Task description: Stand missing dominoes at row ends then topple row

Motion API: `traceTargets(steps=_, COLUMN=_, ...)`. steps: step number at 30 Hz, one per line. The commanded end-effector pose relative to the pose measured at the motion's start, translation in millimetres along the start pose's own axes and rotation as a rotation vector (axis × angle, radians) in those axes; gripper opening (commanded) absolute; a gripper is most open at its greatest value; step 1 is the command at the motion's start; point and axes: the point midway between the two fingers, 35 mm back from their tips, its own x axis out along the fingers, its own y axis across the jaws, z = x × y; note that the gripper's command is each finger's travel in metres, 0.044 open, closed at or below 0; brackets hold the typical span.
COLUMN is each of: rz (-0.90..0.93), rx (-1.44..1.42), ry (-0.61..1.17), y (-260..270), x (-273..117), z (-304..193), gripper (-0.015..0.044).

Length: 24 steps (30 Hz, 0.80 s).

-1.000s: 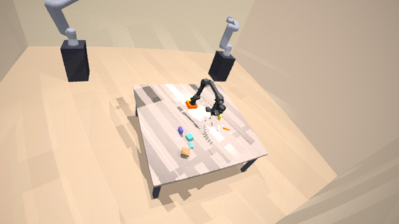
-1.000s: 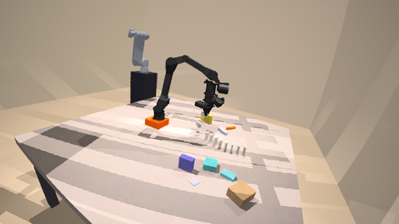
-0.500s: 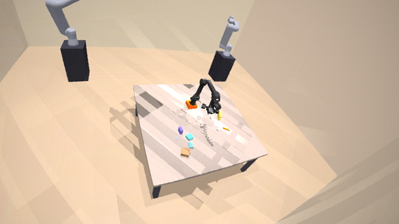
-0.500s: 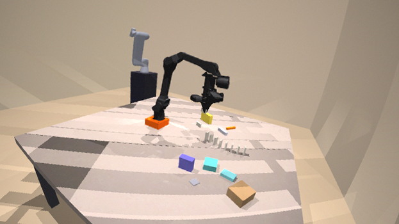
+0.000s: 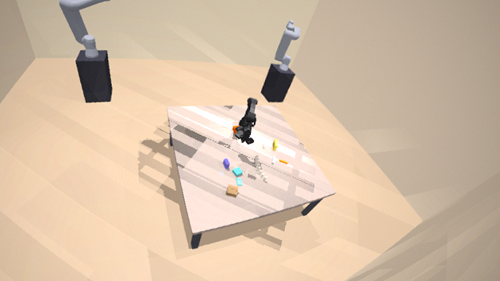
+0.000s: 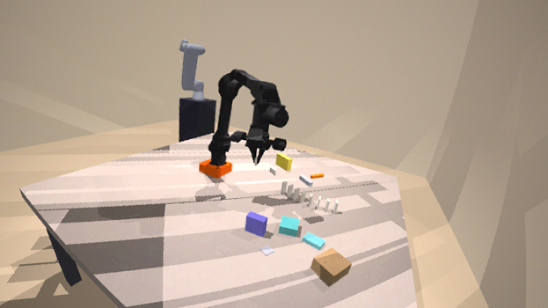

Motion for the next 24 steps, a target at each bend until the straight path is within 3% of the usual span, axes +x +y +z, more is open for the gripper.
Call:
traceTargets(steps=1, rz=-0.005, rx=0.024, ry=0.001, y=-3.1, x=0.9, z=2.5, gripper=0.0022)
traceTargets(steps=24, rz=-0.191, rx=-0.042, ry=-0.548, y=7.1, x=51.8, z=15.3, gripper=0.0022)
